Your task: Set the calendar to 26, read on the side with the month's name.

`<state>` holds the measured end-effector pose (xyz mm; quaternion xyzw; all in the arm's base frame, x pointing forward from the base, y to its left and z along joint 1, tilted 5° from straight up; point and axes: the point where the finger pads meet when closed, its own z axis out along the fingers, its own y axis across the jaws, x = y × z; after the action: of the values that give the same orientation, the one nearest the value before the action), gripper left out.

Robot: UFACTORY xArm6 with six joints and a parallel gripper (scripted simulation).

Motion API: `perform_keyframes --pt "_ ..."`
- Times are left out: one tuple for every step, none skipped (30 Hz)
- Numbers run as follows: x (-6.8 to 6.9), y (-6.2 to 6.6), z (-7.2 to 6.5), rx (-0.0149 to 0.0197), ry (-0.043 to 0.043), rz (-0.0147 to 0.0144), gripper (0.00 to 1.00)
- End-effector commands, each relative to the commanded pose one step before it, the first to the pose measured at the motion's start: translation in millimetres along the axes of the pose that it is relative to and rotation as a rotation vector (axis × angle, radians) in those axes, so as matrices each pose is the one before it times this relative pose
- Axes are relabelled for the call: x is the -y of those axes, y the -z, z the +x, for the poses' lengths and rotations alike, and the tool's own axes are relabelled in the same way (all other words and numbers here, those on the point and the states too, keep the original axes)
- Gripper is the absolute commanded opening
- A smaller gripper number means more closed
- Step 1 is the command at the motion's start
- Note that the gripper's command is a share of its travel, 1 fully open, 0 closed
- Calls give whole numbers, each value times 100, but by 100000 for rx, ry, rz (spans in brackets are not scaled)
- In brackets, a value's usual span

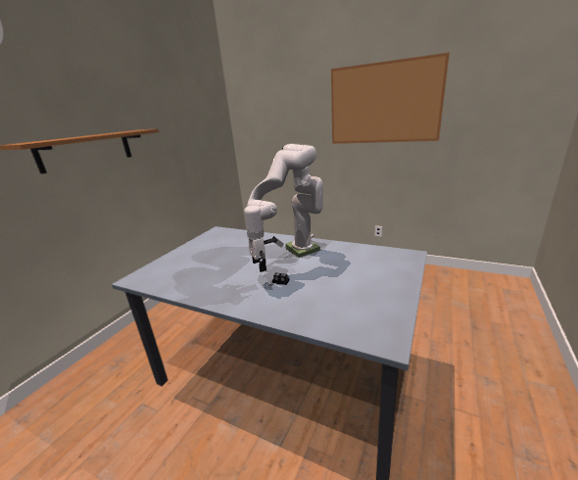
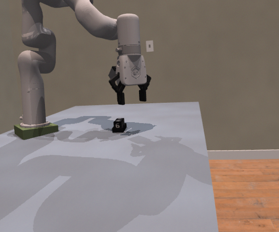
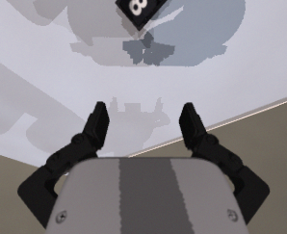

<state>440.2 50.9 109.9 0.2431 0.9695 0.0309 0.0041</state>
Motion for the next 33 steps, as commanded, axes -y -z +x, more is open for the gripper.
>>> perform_keyframes --pt "47 653 -140 -408 13640 -1040 100" --pt "58 237 -3 -13 6078 82 100" --pt "7 29 0 -2 746 10 100" --pt "0 0 0 0 0 0 100" --pt "60 242 2 -18 6183 84 100" --pt "7 30 1 -3 759 10 100" --pt "0 0 0 0 0 0 100" --pt "0 0 0 0 0 0 100" --pt "70 276 10 -28 7055 97 100" --pt "0 0 0 0 0 0 100" --pt "53 206 12 -25 5262 73 100" --pt "19 75 6 -10 1903 26 100" --pt "0 0 0 0 0 0 100" --pt "48 187 16 -27 4771 66 100" --pt "25 98 10 -15 2499 34 100" --pt "0 0 0 0 0 0 100" --pt "48 190 21 -32 4838 66 100" --pt "24 96 12 -17 2455 34 100" --pt "1 3 0 -1 79 1 100" --pt "45 183 26 -36 4668 63 100" --pt "24 98 15 -20 2494 34 100" --pt "3 12 2 -3 306 4 100" --pt "42 176 30 -39 4489 60 100" --pt "0 0 0 0 0 0 100" --pt "0 0 0 0 0 0 100" --pt "28 121 22 -28 3071 41 100" --pt "56 249 49 -63 6334 82 100" --pt "11 52 11 -14 1314 17 100" --pt "0 0 0 0 0 0 100" --pt "41 195 43 -54 4953 62 100" --pt "20 97 23 -28 2474 31 100" --pt "2 12 3 -4 304 4 100" --pt "34 173 43 -52 4393 53 100"
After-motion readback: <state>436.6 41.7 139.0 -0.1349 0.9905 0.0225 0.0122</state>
